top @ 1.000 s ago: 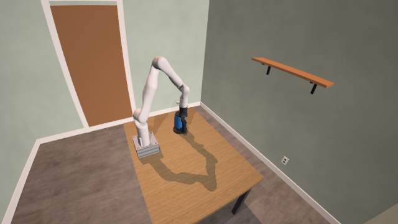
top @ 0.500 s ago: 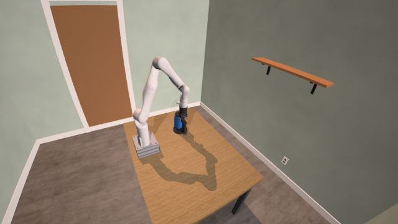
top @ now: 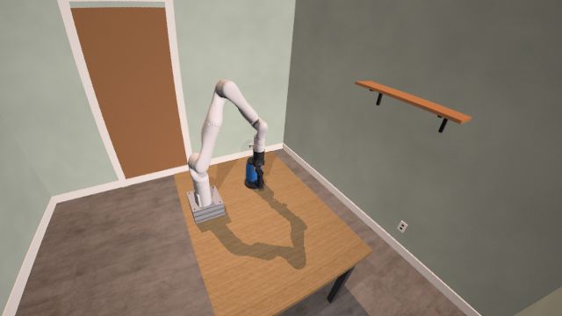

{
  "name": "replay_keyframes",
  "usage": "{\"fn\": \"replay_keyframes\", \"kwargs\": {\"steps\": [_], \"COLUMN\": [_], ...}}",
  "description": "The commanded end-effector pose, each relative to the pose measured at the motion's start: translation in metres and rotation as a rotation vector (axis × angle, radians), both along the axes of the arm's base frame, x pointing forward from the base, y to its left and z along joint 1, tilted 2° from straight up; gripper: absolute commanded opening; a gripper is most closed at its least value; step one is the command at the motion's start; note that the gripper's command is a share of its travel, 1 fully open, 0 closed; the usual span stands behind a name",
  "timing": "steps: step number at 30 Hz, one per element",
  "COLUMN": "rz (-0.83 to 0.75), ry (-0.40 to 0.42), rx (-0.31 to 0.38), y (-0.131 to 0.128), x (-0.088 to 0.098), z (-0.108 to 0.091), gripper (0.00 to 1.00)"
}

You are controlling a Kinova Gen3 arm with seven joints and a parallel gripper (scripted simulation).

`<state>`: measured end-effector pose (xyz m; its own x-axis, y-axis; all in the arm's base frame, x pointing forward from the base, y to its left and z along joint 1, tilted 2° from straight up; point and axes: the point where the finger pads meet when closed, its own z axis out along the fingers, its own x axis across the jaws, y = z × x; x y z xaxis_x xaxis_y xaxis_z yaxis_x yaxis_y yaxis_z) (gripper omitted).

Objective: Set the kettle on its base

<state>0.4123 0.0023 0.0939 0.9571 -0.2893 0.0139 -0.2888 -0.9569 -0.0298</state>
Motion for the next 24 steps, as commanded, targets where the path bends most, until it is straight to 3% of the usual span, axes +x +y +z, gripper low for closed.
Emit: {"fn": "replay_keyframes", "kwargs": {"steps": [1, 24], "rz": [-0.010, -0.010], "ry": [-0.004, -0.004], "rx": [-0.002, -0.002], "y": [-0.0008, -0.0004], "x": [0.0025, 0.0046], "z": [-0.0001, 0.0006], "gripper": [0.00, 0.00]}}
